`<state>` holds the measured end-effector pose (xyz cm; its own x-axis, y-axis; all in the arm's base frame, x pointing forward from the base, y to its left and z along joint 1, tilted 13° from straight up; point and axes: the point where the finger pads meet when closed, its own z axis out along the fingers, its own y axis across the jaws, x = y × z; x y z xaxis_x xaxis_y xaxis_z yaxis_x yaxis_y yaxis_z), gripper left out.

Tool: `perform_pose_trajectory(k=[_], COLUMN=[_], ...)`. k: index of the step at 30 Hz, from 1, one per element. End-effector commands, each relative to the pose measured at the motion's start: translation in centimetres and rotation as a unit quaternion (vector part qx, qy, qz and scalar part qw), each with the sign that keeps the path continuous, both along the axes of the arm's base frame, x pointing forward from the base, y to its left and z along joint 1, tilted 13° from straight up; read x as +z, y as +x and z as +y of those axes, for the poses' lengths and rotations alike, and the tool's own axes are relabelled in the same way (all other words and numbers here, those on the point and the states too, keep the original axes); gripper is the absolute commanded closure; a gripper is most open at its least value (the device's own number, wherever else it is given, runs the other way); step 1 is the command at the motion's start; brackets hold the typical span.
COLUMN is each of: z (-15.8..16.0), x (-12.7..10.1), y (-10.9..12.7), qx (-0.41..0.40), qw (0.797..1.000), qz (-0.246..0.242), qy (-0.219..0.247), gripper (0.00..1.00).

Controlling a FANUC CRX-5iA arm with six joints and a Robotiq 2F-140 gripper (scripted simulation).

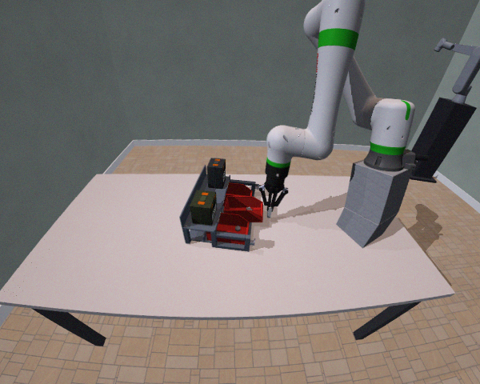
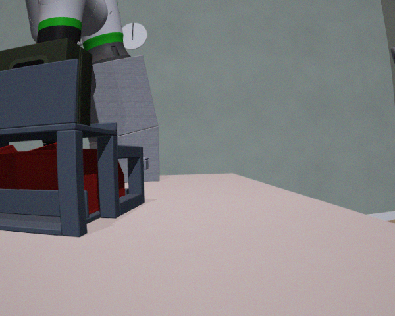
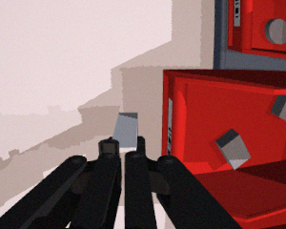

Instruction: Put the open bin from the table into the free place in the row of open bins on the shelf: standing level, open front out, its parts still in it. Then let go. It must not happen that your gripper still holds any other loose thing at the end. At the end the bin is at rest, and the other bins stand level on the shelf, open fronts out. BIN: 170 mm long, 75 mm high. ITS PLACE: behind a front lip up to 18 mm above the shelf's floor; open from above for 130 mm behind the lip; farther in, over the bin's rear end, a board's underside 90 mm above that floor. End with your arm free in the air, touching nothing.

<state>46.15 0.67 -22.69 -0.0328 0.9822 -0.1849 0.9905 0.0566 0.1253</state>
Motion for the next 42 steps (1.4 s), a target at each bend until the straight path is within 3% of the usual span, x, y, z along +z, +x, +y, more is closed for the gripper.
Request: perform_pose_trajectory(k=[1,42], z=[0.0,0.1], x=[0.0,0.2], y=[0.0,1.7], qx=[0.0,0.0], qw=[1.0,1.0], qz=[0.0,0.0], qy=[0.0,0.0], gripper=[1.0,1.0])
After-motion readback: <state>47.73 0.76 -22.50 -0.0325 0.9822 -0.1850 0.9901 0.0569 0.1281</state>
